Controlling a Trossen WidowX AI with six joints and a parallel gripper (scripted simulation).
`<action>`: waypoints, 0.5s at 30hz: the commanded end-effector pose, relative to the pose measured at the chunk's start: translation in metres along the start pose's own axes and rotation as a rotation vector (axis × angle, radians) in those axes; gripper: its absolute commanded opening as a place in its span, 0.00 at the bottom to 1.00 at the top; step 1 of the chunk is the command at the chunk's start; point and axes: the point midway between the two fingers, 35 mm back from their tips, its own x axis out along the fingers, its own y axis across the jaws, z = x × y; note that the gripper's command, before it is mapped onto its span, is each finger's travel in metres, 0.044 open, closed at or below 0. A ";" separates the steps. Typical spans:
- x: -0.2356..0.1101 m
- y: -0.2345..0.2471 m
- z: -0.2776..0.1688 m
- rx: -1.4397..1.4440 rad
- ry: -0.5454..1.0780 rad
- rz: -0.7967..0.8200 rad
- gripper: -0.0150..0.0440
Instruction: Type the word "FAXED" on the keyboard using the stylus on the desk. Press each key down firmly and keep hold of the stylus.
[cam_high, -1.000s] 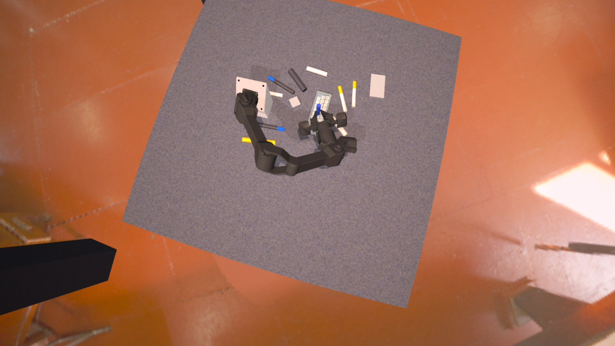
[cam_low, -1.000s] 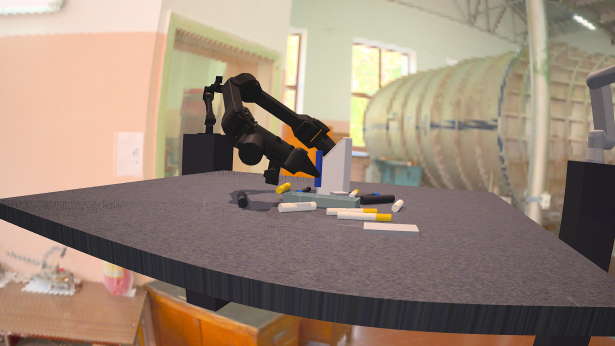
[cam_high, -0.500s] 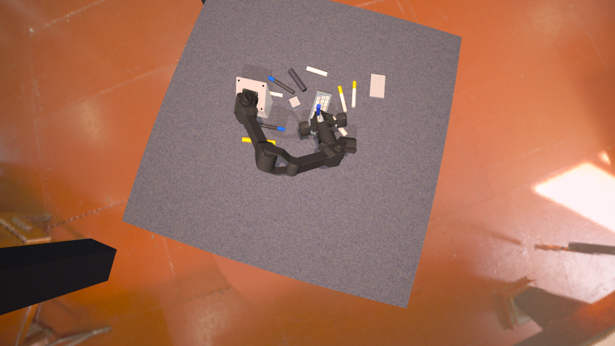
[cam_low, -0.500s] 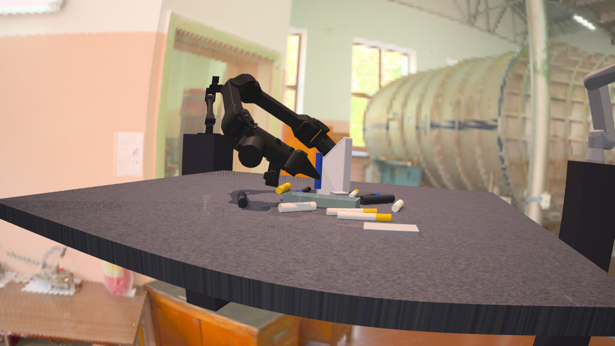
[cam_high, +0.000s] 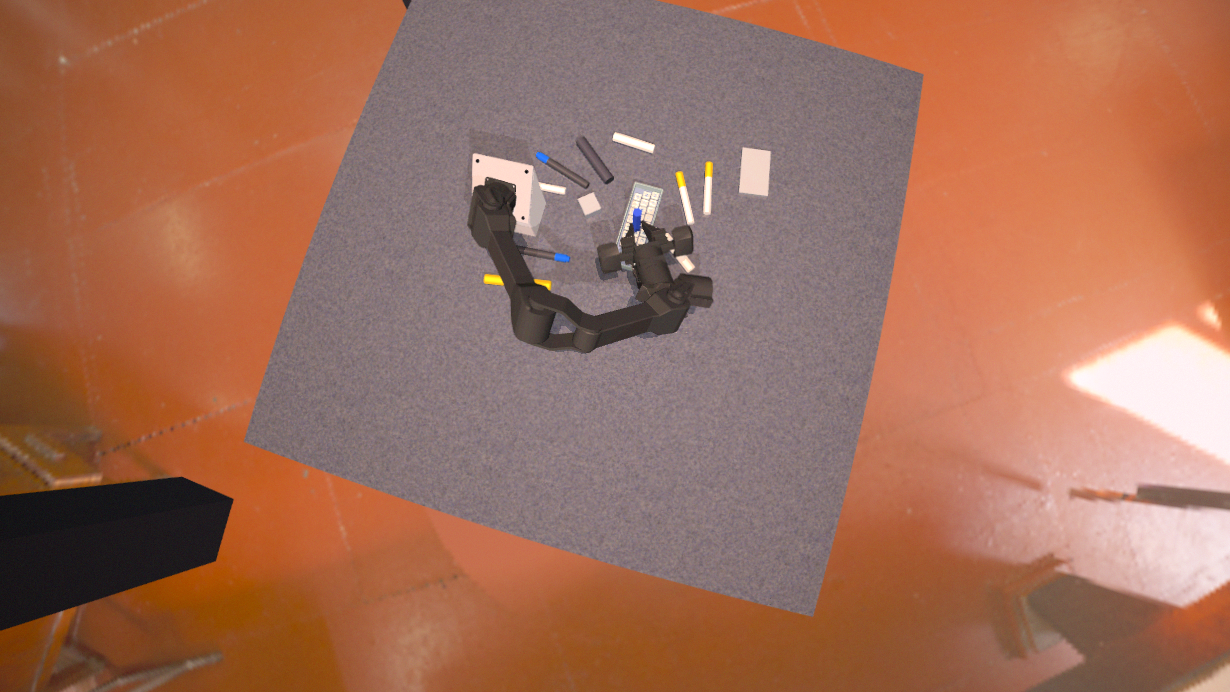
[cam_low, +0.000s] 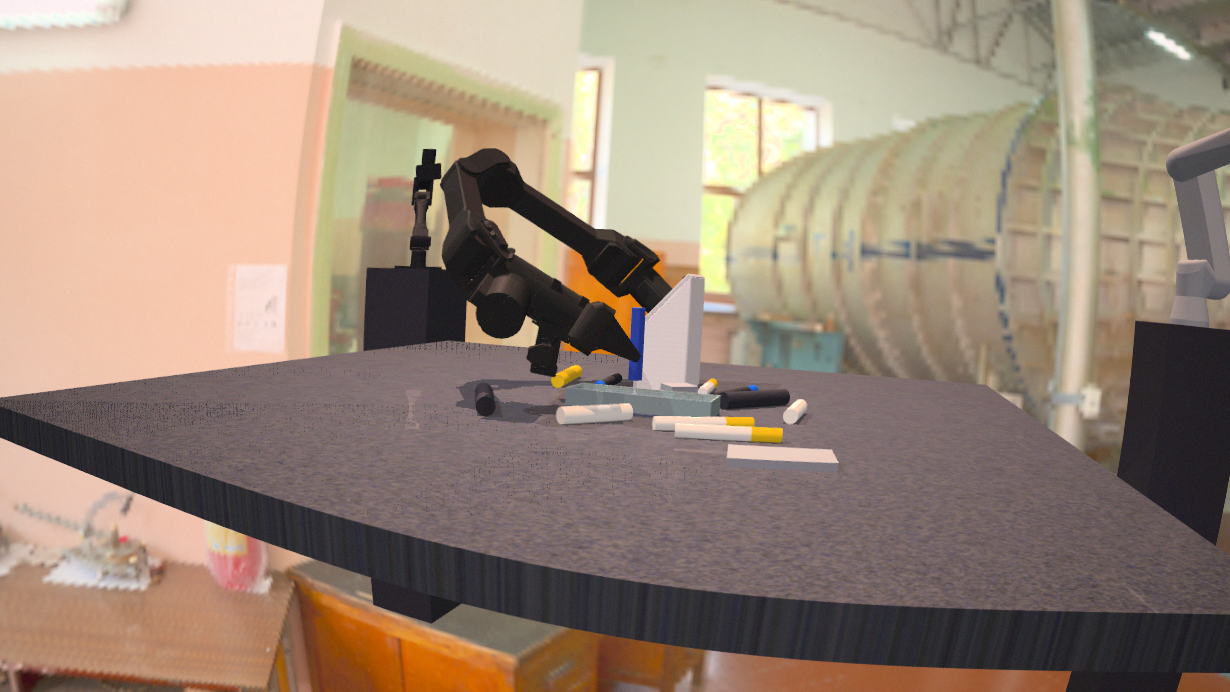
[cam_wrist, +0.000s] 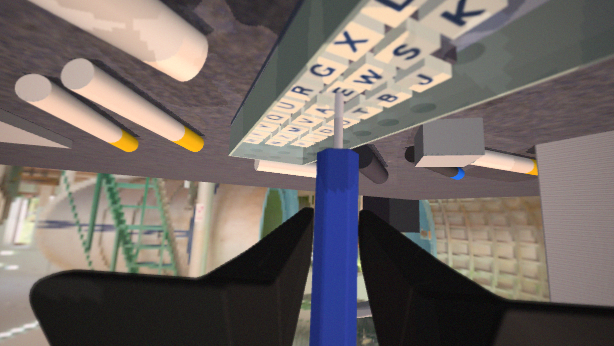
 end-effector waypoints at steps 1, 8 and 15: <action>0.000 0.000 0.001 0.000 -0.004 -0.002 0.39; -0.011 0.000 -0.019 -0.001 -0.004 -0.001 0.39; -0.017 0.001 -0.030 -0.013 -0.012 0.001 0.40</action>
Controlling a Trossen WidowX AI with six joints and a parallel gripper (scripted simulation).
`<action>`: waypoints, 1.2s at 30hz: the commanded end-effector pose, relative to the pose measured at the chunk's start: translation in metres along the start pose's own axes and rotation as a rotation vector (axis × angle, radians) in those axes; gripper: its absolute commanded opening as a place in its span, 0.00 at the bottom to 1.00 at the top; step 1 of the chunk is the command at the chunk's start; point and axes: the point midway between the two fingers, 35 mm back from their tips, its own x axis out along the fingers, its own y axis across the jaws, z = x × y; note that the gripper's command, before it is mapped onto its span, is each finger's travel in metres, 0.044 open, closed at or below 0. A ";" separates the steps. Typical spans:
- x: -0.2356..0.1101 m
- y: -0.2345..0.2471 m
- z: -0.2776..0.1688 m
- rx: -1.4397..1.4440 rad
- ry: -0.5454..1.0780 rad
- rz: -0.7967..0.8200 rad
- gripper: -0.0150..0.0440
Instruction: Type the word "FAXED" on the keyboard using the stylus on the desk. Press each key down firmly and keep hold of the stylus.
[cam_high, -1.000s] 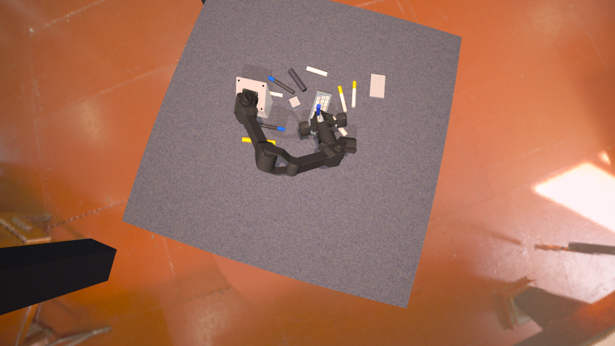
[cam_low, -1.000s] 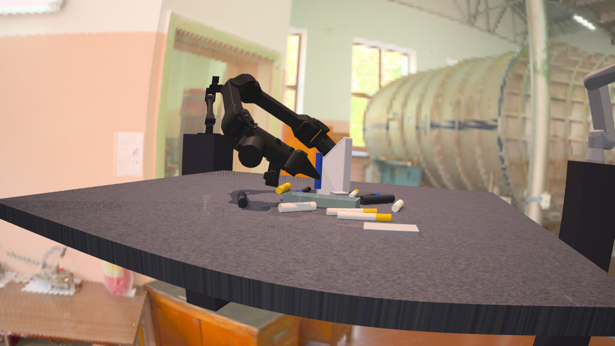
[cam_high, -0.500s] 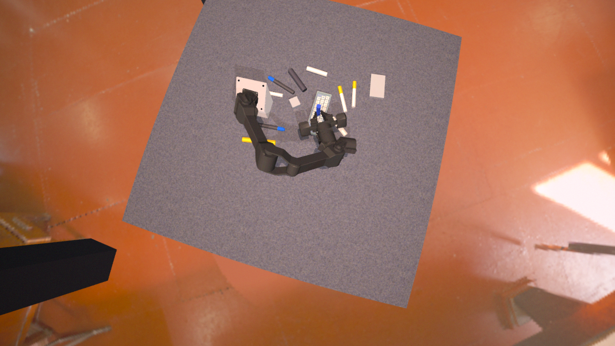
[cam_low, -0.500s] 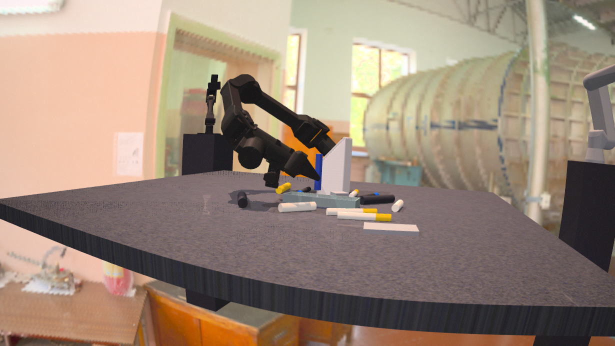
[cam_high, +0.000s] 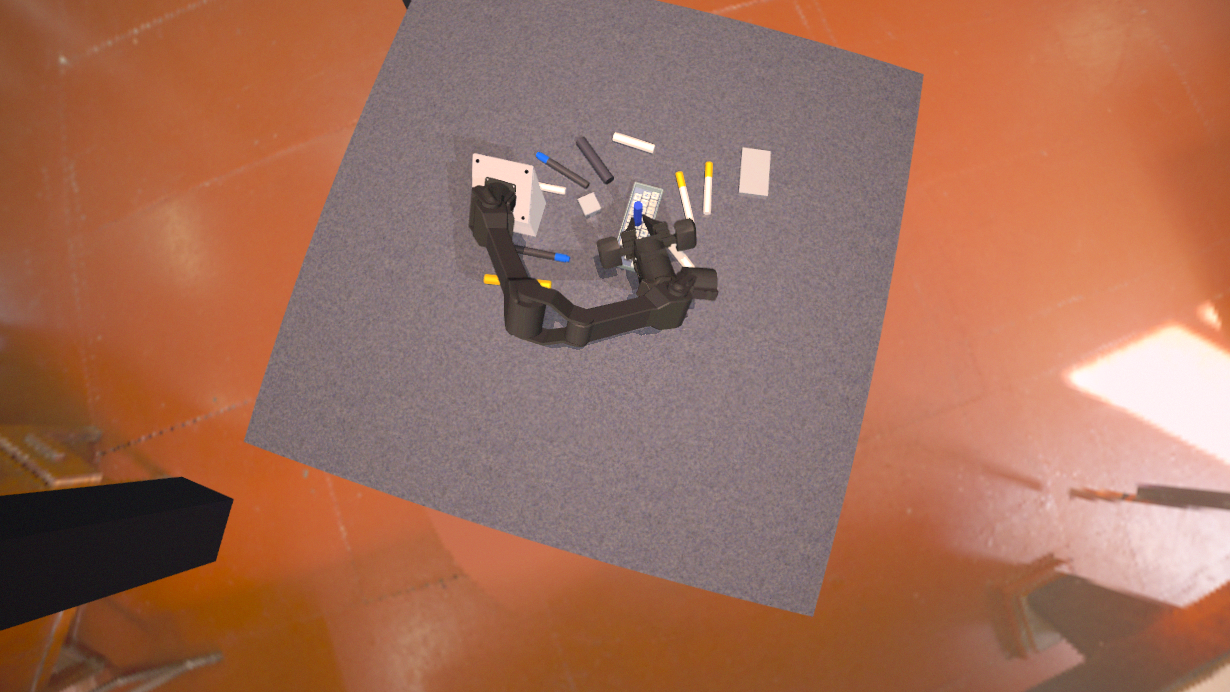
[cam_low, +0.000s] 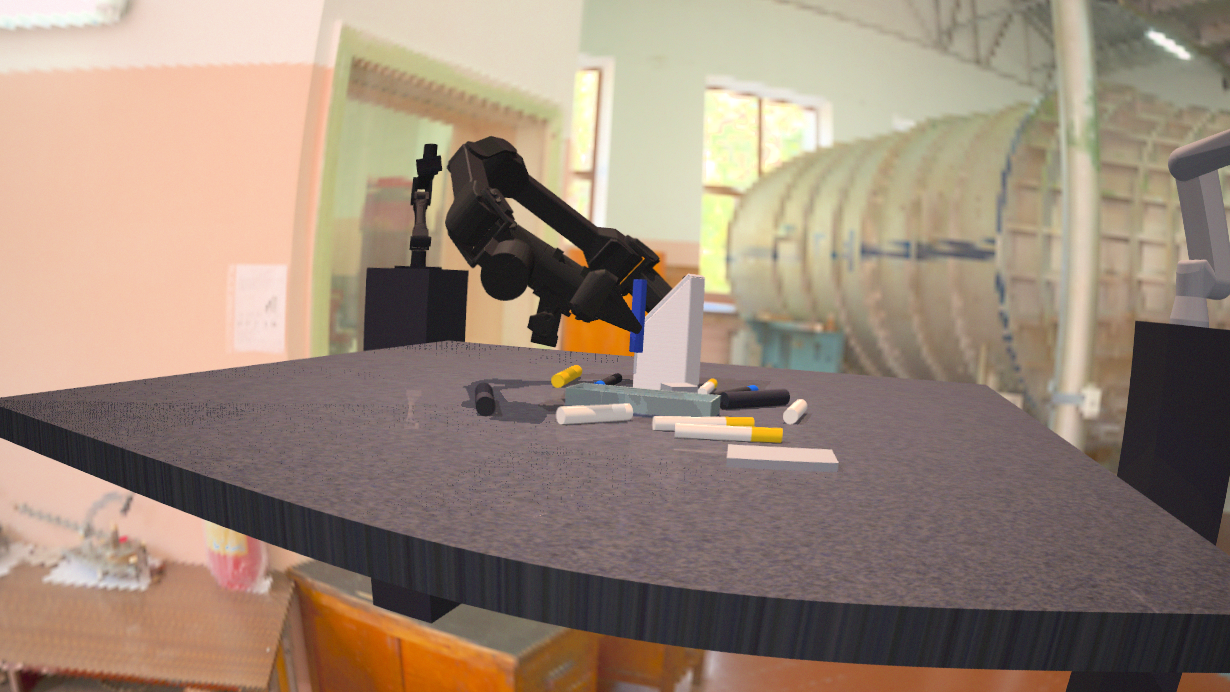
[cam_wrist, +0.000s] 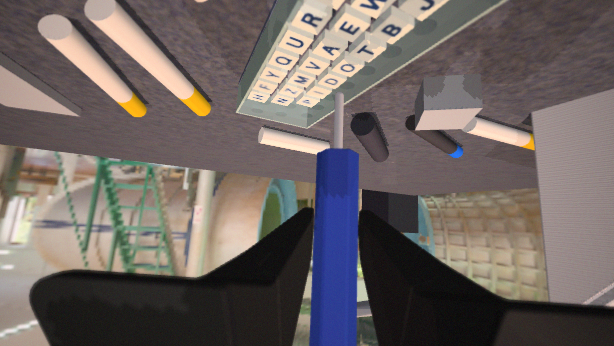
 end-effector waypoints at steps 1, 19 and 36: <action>0.001 0.000 0.001 0.001 0.001 -0.001 0.39; 0.040 0.006 -0.027 0.013 0.011 -0.003 0.25; 0.051 0.005 -0.007 0.014 0.011 -0.004 0.39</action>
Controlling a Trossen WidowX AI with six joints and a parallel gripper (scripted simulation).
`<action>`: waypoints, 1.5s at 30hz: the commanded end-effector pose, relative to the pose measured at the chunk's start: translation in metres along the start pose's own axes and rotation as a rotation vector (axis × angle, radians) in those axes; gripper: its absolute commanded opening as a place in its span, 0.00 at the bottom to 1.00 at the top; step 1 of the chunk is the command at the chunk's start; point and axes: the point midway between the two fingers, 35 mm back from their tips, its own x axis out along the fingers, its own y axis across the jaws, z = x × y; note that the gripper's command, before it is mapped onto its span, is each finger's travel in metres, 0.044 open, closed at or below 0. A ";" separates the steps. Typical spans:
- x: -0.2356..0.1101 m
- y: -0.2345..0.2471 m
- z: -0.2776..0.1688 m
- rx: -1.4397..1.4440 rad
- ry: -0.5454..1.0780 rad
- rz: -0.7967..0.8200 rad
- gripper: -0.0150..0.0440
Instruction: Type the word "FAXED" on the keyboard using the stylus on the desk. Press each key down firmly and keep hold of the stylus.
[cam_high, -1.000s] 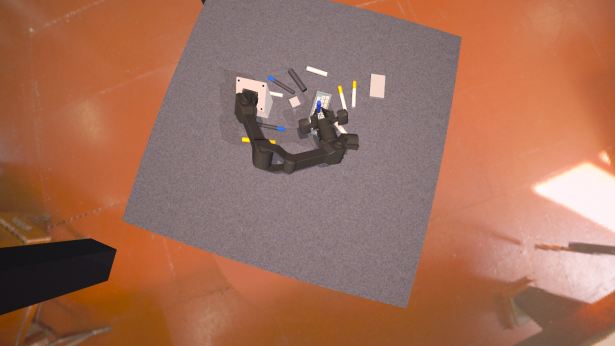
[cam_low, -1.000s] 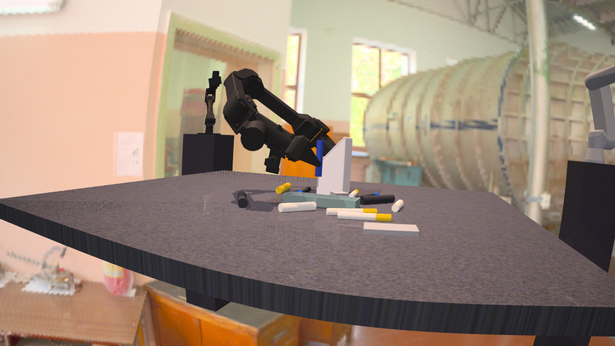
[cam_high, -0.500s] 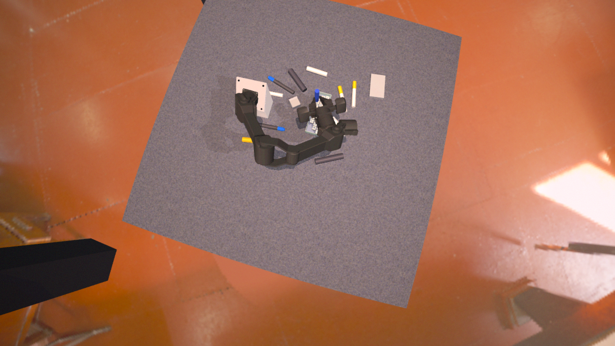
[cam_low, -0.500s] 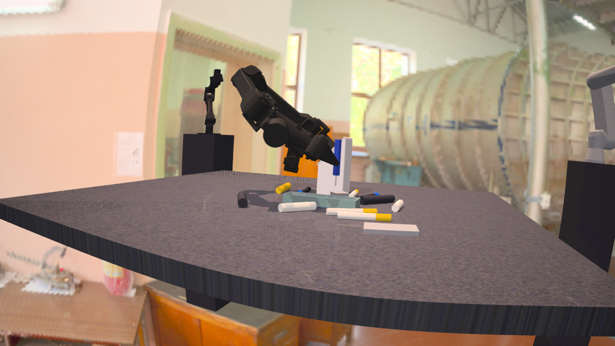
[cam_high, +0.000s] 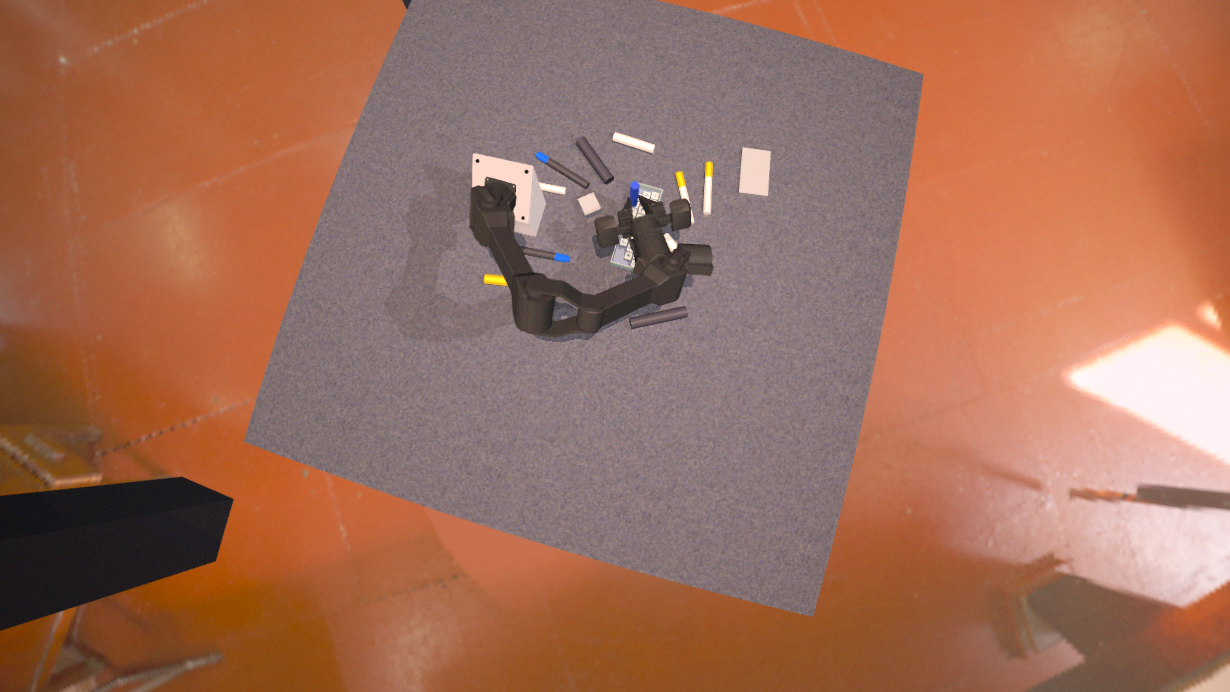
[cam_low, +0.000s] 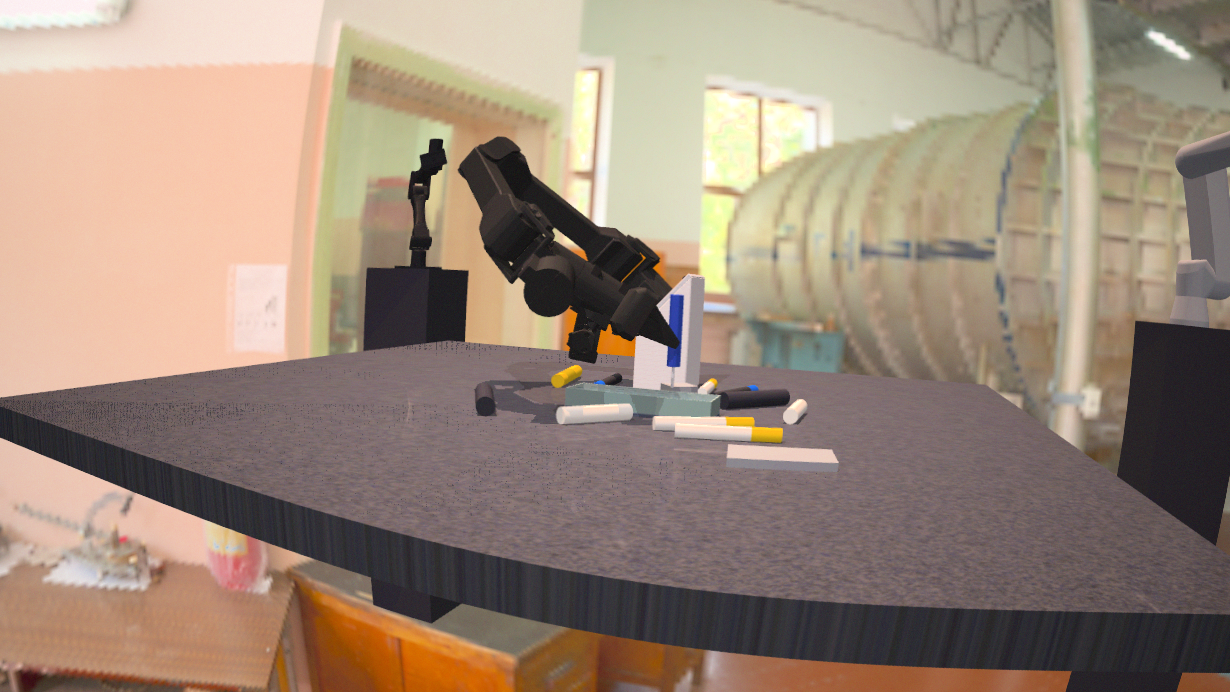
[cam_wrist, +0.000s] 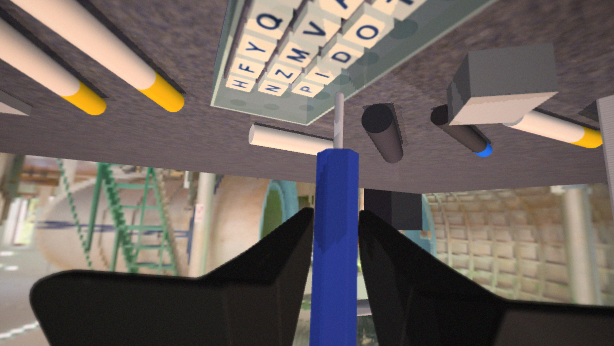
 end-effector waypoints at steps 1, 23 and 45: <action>0.002 0.000 0.004 -0.002 -0.005 -0.001 0.39; 0.005 0.000 0.010 -0.001 -0.005 -0.001 0.39; 0.008 0.000 0.016 -0.001 -0.005 -0.001 0.39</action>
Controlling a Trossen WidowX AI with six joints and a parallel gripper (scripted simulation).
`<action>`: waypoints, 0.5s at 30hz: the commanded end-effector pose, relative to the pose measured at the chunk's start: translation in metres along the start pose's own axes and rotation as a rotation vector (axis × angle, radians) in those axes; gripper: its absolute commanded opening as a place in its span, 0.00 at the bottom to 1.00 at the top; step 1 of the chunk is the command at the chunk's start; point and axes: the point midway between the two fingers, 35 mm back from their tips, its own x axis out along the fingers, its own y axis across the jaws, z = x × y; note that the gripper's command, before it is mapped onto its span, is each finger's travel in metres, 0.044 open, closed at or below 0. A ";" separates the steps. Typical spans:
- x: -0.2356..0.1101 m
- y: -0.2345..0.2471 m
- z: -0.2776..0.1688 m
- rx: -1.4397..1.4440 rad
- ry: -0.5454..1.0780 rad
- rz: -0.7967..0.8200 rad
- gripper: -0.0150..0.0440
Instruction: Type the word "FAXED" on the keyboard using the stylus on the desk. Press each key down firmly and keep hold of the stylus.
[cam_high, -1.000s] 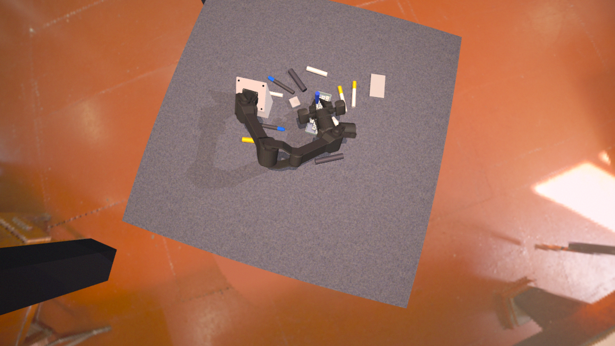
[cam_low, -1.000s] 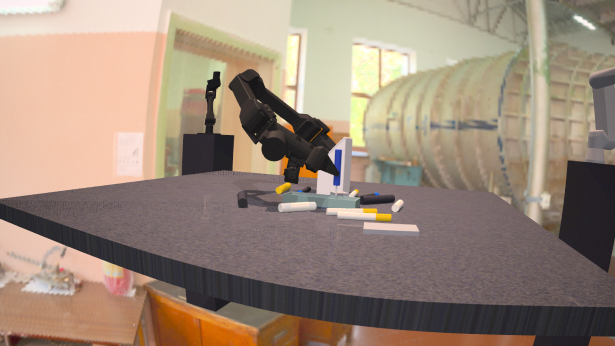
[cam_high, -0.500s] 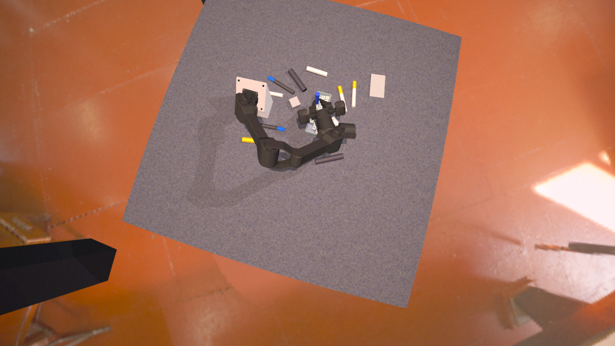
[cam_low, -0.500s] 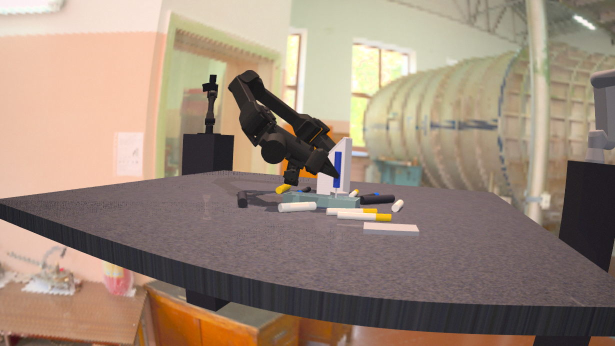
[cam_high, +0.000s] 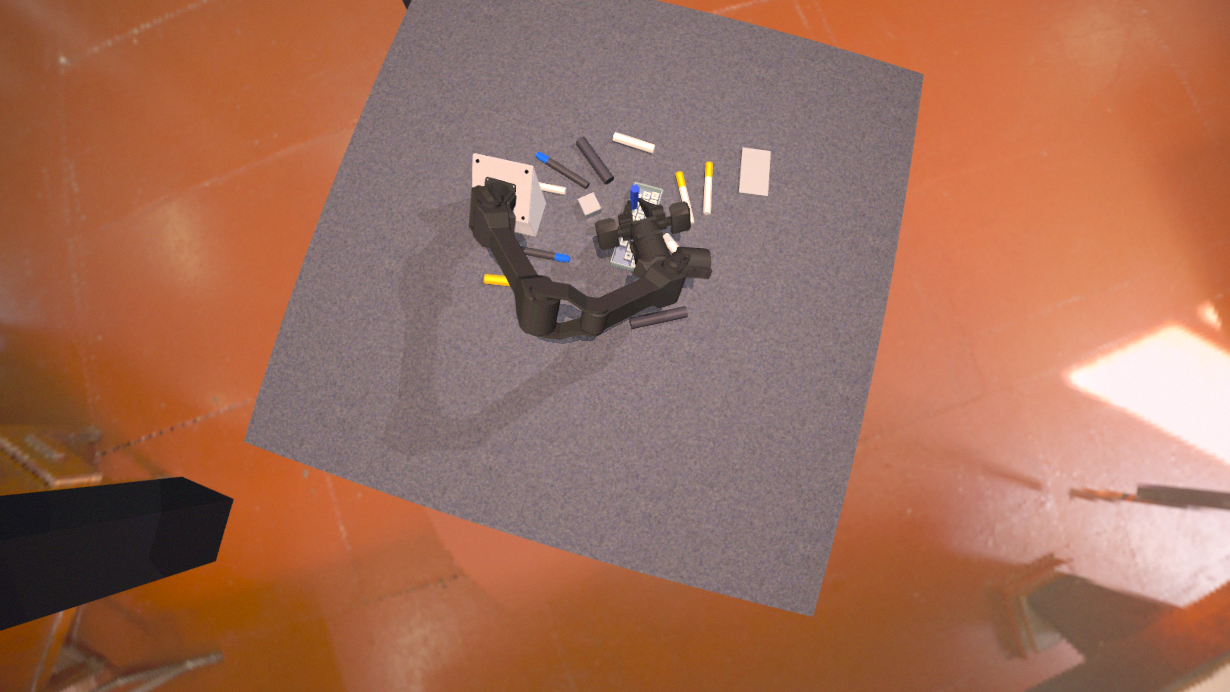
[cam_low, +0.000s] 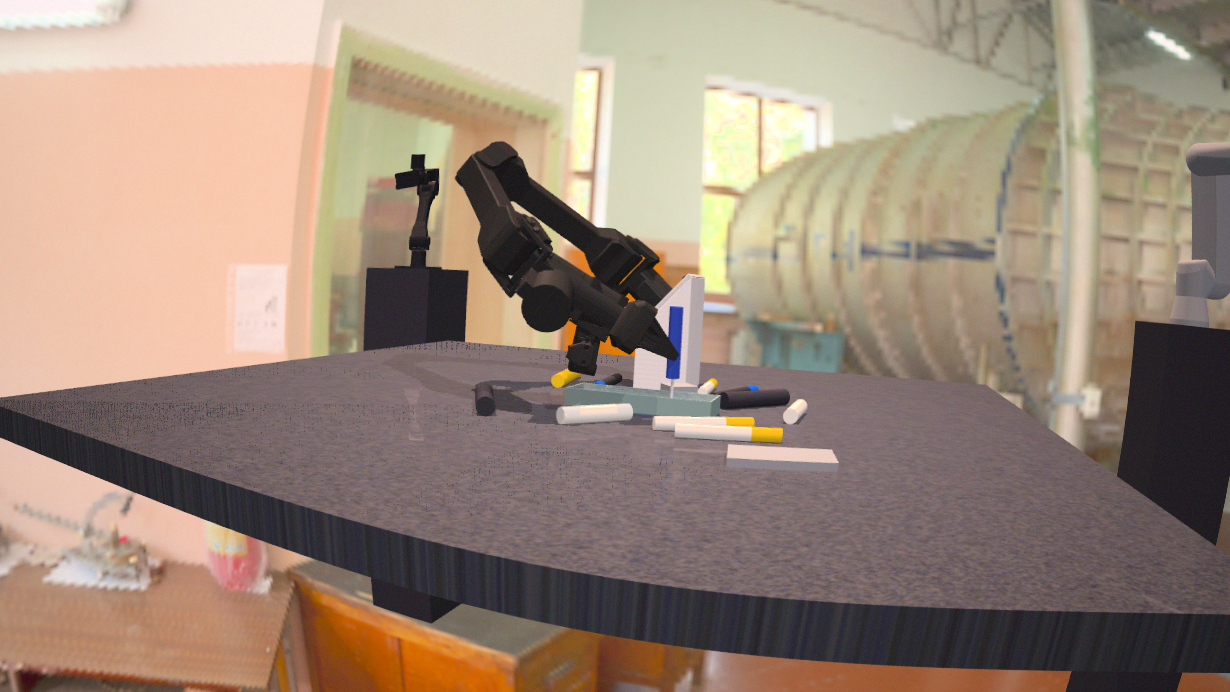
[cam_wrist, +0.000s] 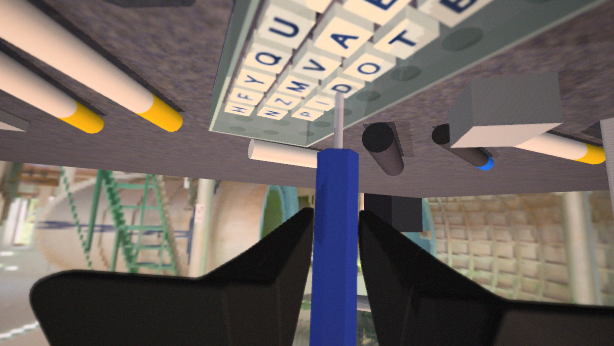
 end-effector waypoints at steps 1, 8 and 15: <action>0.001 0.000 0.003 -0.002 -0.005 -0.001 0.39; 0.003 0.000 0.005 -0.002 -0.005 -0.001 0.39; 0.002 0.000 0.004 -0.002 -0.005 -0.001 0.39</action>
